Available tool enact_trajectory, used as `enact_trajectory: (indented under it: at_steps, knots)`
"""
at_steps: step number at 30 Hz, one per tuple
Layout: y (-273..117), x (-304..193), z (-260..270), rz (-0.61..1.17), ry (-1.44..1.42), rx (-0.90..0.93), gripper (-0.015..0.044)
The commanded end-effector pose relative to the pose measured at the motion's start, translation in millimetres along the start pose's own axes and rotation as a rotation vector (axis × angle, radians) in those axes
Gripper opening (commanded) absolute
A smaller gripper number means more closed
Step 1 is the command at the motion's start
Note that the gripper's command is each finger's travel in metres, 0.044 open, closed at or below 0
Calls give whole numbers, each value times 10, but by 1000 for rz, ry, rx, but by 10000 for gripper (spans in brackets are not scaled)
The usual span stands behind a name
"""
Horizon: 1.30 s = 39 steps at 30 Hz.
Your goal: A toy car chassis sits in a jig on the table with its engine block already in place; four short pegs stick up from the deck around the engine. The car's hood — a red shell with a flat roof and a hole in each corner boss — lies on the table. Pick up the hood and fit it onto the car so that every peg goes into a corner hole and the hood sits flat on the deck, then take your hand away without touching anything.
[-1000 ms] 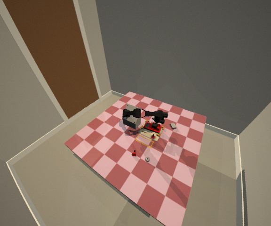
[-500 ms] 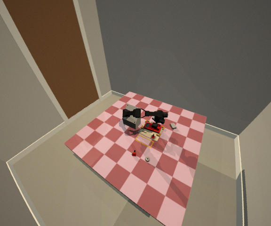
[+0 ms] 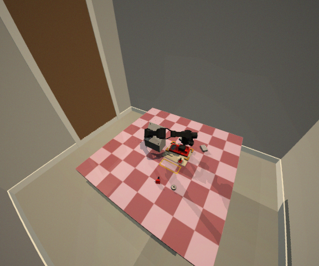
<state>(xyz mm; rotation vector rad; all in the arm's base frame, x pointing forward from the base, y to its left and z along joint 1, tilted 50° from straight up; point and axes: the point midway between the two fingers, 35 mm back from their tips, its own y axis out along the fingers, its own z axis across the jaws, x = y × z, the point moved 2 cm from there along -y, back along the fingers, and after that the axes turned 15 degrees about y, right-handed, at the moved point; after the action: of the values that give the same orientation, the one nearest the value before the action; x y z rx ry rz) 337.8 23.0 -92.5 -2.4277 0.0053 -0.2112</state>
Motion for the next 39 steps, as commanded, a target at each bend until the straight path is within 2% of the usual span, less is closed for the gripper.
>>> enact_trajectory:
  at_steps: [1,39]
  knots:
    - [11,-3,-5,0,-3,1,0]
    - [-26,2,-3,-1,-2,3,0]
